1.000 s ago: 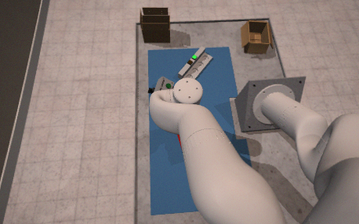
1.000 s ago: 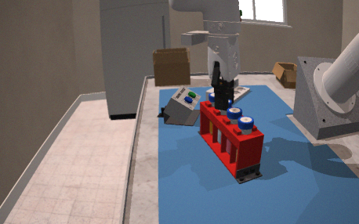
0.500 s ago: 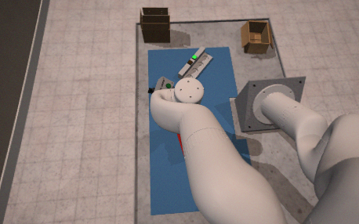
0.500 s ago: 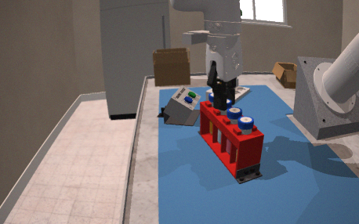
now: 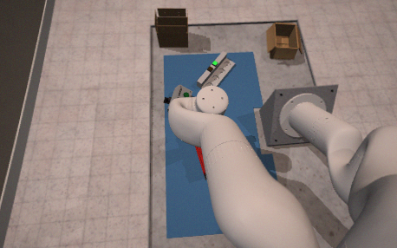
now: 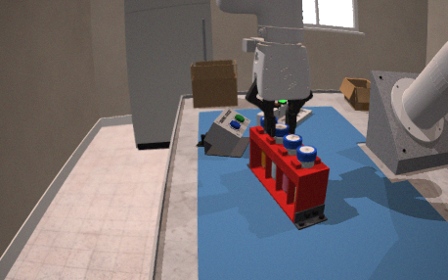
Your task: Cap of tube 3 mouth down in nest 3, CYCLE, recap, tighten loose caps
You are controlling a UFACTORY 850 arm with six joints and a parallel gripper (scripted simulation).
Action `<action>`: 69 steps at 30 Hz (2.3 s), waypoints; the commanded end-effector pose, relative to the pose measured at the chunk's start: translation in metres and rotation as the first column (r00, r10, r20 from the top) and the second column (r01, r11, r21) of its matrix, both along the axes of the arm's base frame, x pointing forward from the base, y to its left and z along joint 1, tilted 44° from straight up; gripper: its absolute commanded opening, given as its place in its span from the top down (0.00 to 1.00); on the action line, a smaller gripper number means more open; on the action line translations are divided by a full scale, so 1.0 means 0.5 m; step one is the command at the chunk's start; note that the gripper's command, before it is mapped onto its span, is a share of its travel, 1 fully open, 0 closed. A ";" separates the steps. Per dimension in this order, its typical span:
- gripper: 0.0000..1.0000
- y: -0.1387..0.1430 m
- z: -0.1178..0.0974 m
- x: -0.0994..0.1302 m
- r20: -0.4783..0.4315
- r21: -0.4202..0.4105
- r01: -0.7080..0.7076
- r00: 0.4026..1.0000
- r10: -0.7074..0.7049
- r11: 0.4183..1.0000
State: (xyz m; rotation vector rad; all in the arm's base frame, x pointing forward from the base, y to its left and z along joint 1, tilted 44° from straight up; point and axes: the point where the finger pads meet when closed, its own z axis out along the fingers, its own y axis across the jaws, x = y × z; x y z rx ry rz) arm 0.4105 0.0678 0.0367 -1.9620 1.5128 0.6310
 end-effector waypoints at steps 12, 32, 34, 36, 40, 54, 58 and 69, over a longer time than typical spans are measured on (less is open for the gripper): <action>1.00 0.000 0.000 0.002 -0.474 -0.158 0.457 0.742 -0.473 0.875; 0.54 -0.001 0.001 0.002 -0.451 -0.141 0.430 0.774 -0.444 0.892; 0.54 -0.001 0.001 0.002 -0.451 -0.141 0.430 0.774 -0.444 0.892; 0.54 -0.001 0.001 0.002 -0.360 -0.089 0.332 0.868 -0.341 0.939; 0.54 -0.001 0.001 0.002 -0.259 -0.049 0.224 0.938 -0.229 0.973; 0.54 -0.001 0.001 0.003 0.134 -0.009 -0.189 0.973 0.189 0.982; 0.54 -0.001 0.001 0.003 0.245 -0.029 -0.304 0.921 0.302 0.952; 0.54 -0.001 0.001 0.002 0.482 -0.129 -0.546 0.695 0.534 0.828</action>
